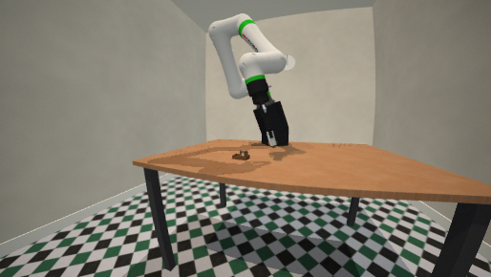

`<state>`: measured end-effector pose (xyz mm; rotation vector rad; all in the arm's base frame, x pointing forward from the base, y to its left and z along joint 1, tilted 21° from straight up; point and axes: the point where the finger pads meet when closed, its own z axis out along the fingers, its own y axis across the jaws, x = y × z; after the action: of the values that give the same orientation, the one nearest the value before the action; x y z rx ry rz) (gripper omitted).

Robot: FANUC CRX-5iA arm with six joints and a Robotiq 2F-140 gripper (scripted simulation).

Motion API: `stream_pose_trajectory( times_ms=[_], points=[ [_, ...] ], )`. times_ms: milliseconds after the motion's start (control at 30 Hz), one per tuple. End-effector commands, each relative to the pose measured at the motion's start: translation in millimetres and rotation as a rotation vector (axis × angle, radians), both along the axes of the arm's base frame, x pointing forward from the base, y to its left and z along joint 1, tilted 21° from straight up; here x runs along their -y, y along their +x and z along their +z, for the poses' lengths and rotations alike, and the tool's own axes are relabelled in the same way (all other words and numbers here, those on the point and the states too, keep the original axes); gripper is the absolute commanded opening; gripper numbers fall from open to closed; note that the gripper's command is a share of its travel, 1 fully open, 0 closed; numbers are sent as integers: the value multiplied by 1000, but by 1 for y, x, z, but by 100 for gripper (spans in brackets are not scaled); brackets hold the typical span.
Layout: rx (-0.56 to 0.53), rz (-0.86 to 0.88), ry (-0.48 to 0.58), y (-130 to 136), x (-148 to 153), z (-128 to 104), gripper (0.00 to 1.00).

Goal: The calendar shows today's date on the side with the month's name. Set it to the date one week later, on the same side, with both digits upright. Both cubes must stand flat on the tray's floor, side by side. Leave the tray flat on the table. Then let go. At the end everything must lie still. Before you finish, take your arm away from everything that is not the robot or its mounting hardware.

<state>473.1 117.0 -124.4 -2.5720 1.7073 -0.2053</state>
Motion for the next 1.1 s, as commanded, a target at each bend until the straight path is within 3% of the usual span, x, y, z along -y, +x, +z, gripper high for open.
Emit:
stream_pose_trajectory(
  times_ms=[0,467,800,1067],
  points=[
    [-29,-1,27,0,7,-1,17],
    [-98,30,227,1,2,0,17],
    [-119,32,255,2,7,-2,17],
    [-200,59,462,4,7,-1,17]
  ],
)
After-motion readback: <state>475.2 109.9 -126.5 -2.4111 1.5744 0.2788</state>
